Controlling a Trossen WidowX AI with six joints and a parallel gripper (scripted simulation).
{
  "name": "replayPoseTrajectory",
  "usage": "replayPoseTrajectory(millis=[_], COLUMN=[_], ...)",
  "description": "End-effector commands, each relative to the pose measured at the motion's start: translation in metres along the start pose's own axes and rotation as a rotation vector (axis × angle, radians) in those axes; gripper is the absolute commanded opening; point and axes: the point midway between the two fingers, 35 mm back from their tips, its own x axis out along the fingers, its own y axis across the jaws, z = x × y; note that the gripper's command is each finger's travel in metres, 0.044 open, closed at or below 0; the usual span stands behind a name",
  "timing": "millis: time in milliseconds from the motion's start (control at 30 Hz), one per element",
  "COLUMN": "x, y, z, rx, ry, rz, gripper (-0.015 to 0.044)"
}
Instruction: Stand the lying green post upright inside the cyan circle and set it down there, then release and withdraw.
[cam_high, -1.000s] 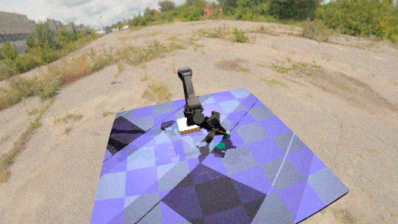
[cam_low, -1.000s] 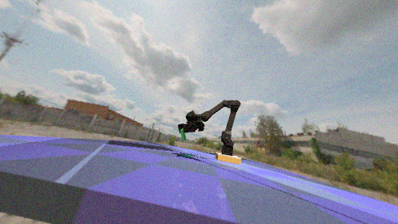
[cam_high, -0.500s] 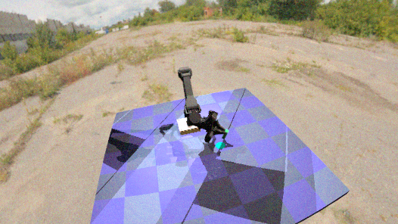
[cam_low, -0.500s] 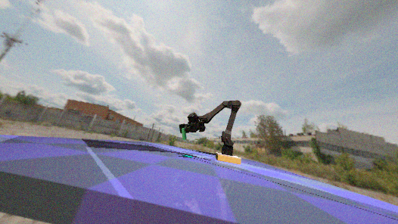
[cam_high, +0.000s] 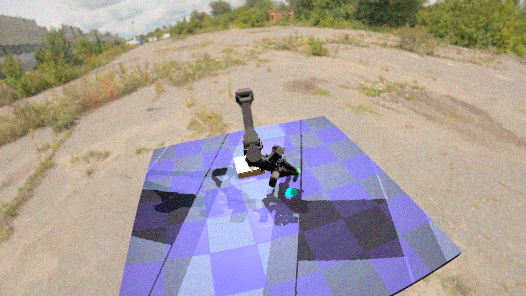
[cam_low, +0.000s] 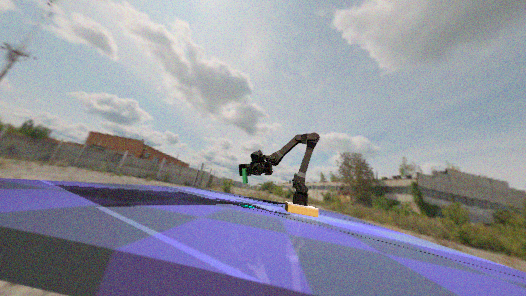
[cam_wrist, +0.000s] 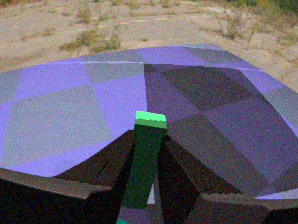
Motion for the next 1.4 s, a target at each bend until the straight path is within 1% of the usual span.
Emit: replayPoseTrajectory(millis=[0, 1367], x=[-0.003, -0.031], y=[0.003, 0.030], z=[0.001, -0.003], rx=[-0.011, -0.129], ry=[-0.028, -0.214], rz=[0.006, 0.058], gripper=[0.0023, 0.0023])
